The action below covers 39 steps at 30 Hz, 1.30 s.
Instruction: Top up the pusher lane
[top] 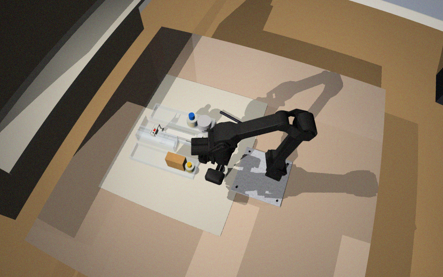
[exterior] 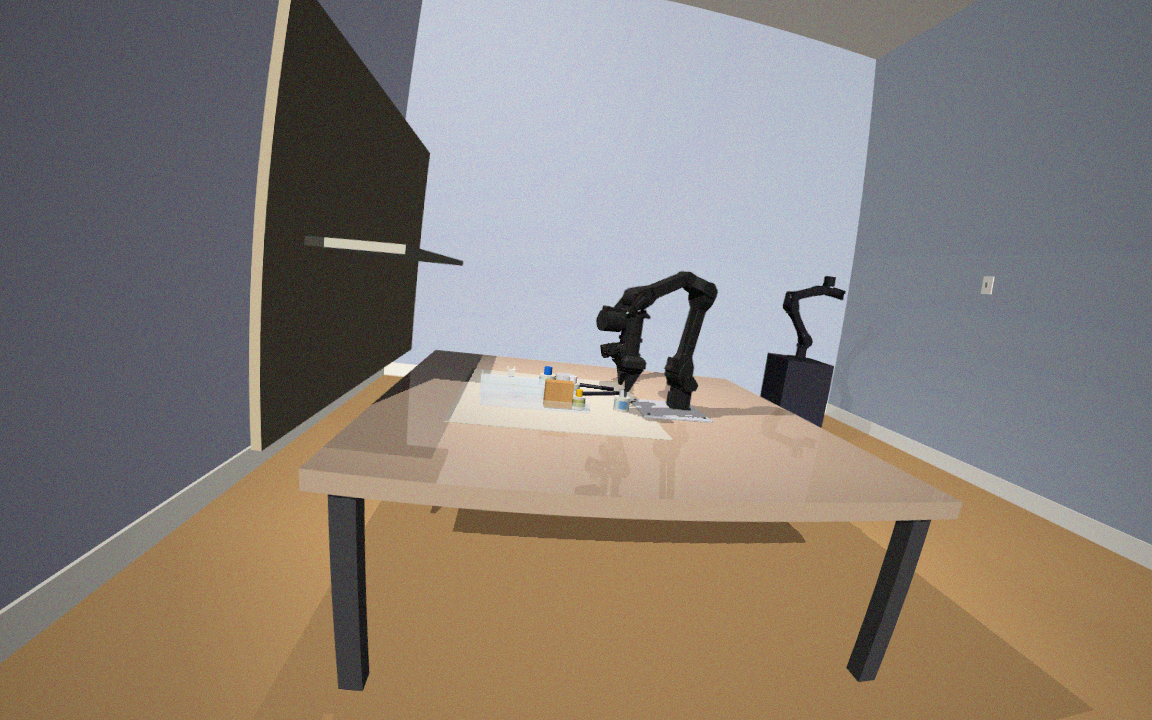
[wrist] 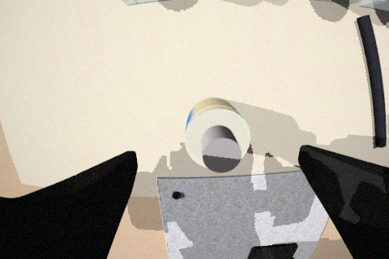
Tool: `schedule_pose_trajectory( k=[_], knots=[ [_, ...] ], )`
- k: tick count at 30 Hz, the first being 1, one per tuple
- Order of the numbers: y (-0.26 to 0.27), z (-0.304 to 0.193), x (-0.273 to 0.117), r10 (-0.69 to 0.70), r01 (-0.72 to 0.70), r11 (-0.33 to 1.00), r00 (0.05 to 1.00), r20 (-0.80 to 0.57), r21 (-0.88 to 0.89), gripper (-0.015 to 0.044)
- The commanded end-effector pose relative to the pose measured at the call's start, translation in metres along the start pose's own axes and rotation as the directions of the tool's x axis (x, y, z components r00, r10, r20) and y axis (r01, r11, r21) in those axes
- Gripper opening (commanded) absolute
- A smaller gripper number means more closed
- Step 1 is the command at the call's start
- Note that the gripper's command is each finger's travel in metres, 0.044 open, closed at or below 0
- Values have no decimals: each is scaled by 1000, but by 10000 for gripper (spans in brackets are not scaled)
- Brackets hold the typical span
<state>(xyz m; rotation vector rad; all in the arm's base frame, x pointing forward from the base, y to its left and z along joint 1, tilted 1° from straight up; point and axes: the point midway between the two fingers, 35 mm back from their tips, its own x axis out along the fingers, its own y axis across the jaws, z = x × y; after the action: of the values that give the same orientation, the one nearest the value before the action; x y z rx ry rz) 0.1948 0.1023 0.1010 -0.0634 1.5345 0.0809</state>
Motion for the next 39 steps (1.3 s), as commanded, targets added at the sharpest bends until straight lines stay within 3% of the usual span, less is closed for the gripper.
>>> schedule_pose_trajectory(
  k=[1,22,32,39],
  knots=[
    [-1,-1,10,-9,9,1000,1000,-10,-5,440],
    [-1,-2,39,-9,9,1000,1000,-10,-5,440],
    [-1,-2,39,-9,9,1000,1000,-10,-5,177],
    [-1,-2,39,-9,9,1000,1000,-10,-5,111]
  ],
)
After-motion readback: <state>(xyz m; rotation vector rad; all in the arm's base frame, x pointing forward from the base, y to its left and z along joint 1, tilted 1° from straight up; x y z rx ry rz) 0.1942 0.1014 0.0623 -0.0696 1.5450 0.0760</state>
